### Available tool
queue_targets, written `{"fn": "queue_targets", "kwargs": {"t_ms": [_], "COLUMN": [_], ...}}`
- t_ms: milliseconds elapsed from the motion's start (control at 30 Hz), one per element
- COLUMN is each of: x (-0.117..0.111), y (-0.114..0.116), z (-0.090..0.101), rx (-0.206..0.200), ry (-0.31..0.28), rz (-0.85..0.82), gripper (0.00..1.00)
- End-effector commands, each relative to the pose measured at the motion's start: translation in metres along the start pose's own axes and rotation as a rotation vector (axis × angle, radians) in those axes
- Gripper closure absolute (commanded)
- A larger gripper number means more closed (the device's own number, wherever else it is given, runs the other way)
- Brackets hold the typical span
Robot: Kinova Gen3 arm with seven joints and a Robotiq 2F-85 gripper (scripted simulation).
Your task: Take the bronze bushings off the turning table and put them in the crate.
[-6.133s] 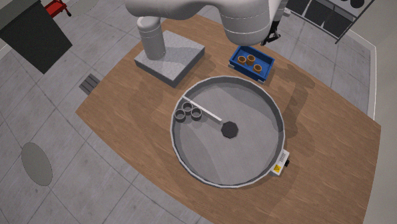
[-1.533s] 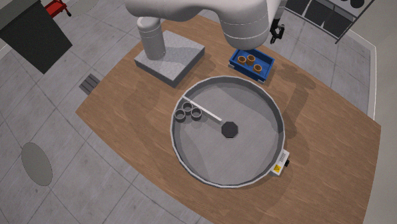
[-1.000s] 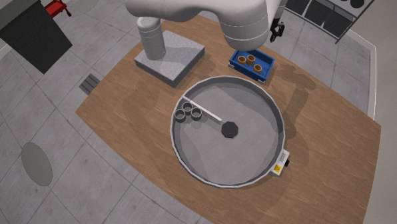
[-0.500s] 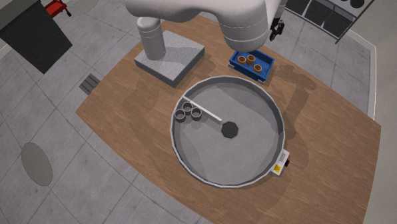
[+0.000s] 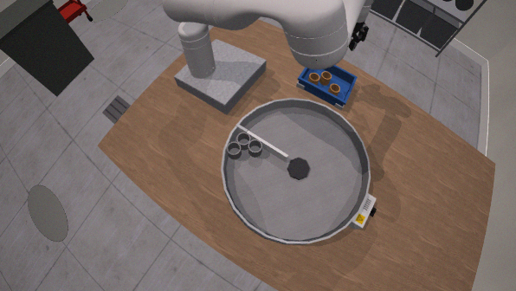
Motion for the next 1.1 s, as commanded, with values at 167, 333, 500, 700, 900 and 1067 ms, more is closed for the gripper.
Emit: {"fn": "queue_targets", "kwargs": {"t_ms": [167,333,500,700,900,1067], "x": [0.0018,0.0018,0.0018,0.0019,0.0019,0.0019], "y": [-0.0026,-0.0026,-0.0026,-0.0046,-0.0046,-0.0046], "z": [0.0051,0.0051,0.0051,0.0093,0.0093,0.0093], "rx": [0.001,0.001,0.001,0.001,0.001,0.001], "ry": [-0.001,-0.001,-0.001,0.0,0.0,0.0], "rz": [0.231,0.231,0.231,0.453,0.453,0.453], "gripper": [0.0,0.0,0.0,0.0,0.0,0.0]}}
Point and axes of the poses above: the point where the finger pads meet when closed, its own z axis back along the fingers, its own y axis across the jaws, x = y × z, the point moved 6 cm from there along z, back along the fingers, and after that the axes turned 8 degrees about z, right-handed, at the moved point
